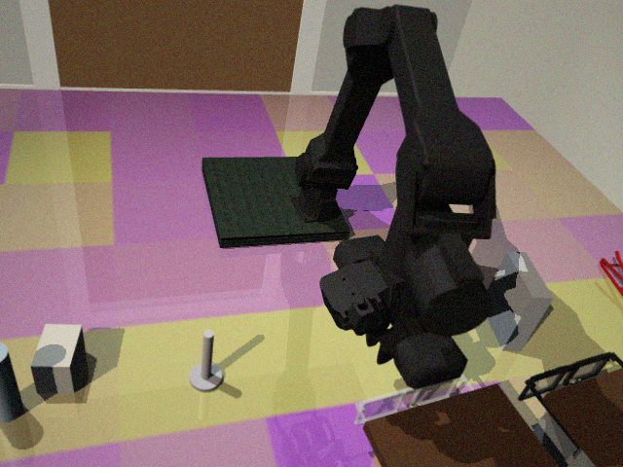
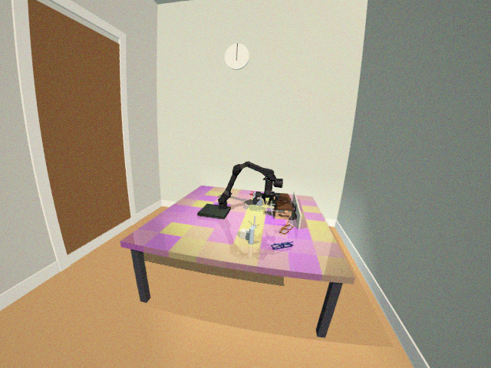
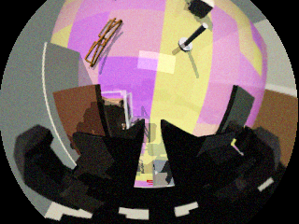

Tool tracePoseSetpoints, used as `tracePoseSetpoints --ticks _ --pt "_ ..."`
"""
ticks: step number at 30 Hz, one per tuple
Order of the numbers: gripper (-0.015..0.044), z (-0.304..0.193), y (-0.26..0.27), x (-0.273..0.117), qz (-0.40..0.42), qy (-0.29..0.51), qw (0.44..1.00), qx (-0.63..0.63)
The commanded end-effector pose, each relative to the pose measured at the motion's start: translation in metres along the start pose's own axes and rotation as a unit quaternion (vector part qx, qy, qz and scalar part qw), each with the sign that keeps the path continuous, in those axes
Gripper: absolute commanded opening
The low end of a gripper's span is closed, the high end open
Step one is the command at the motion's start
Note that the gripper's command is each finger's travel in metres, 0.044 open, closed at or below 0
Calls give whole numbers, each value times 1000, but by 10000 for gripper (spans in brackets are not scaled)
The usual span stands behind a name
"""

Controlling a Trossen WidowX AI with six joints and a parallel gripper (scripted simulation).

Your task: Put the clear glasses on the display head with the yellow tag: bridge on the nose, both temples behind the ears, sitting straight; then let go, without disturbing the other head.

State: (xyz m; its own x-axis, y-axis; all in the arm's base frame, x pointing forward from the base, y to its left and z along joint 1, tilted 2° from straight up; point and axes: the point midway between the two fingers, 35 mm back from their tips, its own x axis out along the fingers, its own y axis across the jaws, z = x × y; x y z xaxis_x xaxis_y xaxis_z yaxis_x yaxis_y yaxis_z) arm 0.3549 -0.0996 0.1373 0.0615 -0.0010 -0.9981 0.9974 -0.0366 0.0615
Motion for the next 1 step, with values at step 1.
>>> tracePoseSetpoints --ticks 1 --pt "107 1 -15 -7 0 -1 1000 -1"
